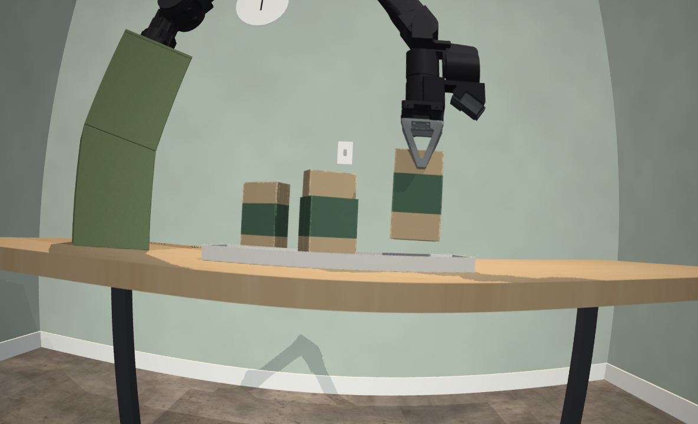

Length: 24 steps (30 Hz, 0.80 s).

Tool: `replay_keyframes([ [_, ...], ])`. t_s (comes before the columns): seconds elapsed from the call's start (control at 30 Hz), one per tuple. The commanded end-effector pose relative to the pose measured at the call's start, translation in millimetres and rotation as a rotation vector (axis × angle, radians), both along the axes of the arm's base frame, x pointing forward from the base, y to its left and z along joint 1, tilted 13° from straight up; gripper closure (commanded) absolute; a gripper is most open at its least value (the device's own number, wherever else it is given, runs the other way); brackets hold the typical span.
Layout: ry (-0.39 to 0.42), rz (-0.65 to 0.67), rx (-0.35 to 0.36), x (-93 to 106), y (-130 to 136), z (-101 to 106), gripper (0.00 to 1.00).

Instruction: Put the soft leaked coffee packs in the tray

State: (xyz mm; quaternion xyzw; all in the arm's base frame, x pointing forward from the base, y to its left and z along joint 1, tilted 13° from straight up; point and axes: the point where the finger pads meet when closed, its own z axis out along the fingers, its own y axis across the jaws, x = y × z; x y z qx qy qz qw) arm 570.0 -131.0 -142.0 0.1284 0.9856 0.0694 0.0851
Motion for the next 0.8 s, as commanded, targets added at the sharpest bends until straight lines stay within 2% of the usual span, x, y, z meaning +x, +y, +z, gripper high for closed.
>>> replay_keyframes([
  [0.0, -0.030, 0.024, -0.007, 20.4, -11, 6, 0.74],
  [0.03, -0.030, 0.051, -0.006, 23.9, 4, 6, 0.74],
  [0.27, -0.031, 0.040, -0.008, 22.6, -5, 6, 0.74],
  [0.77, -0.031, 0.036, -0.008, 22.6, -6, 6, 0.74],
])
